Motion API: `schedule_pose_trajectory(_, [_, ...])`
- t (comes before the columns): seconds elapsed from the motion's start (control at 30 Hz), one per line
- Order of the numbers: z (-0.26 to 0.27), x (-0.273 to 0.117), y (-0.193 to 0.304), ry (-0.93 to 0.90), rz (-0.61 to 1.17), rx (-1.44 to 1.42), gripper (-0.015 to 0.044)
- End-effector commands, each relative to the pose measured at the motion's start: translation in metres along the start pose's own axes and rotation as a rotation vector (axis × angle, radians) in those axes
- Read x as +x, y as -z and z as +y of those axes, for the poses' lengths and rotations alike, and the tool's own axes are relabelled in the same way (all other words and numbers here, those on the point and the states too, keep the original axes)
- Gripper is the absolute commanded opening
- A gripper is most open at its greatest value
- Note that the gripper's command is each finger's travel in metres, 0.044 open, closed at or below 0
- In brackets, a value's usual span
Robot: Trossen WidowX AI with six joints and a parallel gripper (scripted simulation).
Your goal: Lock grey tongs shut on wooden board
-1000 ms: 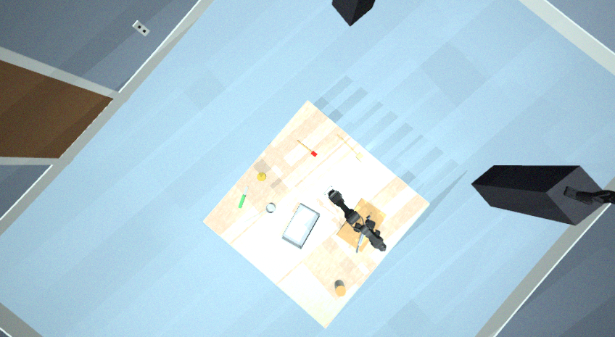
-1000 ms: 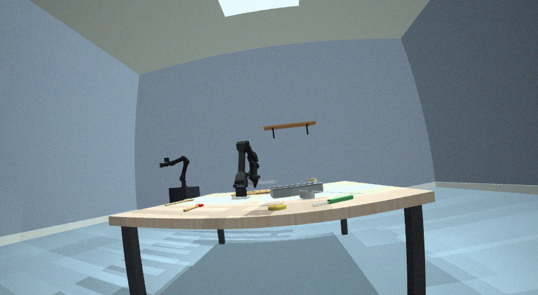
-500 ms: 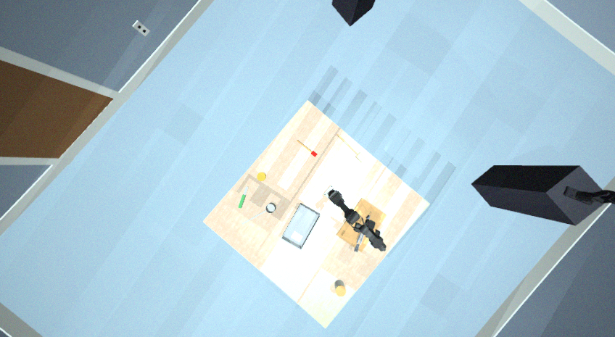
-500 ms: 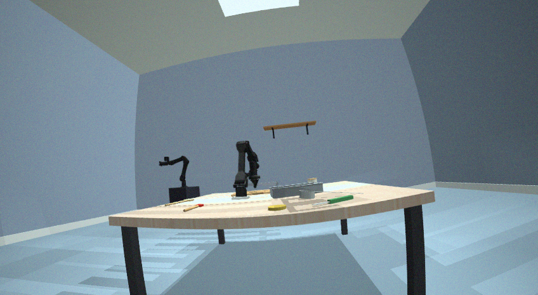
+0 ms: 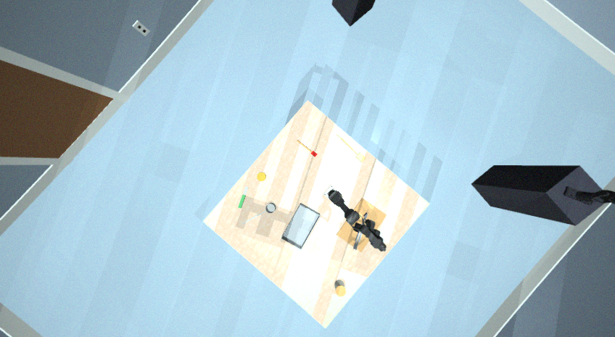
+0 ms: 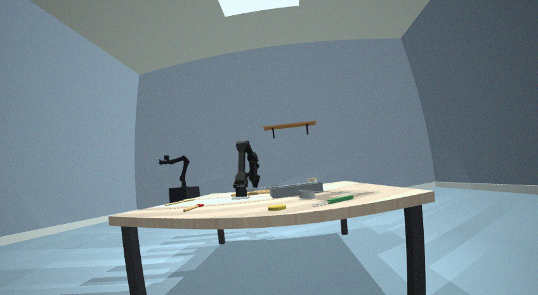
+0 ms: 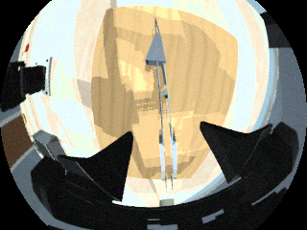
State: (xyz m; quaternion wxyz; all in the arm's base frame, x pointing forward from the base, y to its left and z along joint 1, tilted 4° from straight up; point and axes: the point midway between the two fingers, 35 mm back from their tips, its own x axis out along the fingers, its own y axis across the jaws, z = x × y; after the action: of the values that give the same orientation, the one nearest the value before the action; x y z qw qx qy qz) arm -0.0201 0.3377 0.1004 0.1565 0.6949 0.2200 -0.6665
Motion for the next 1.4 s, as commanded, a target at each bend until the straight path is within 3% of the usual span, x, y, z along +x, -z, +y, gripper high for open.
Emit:
schedule_pose_trajectory(0.0, [-0.001, -0.005, -0.007, 0.000, -0.001, 0.000, 0.0440])
schedule_pose_trajectory(0.43, [0.035, -0.112, -0.144, 0.003, -0.015, -0.004, 0.0440])
schedule_pose_trajectory(0.67, [0.036, -0.115, -0.145, 0.004, -0.015, -0.004, 0.0440])
schedule_pose_trajectory(0.9, [0.033, -0.150, -0.141, 0.043, -0.015, -0.009, 0.0440])
schedule_pose_trajectory(1.37, [0.033, -0.150, -0.141, 0.043, -0.015, -0.009, 0.0440])
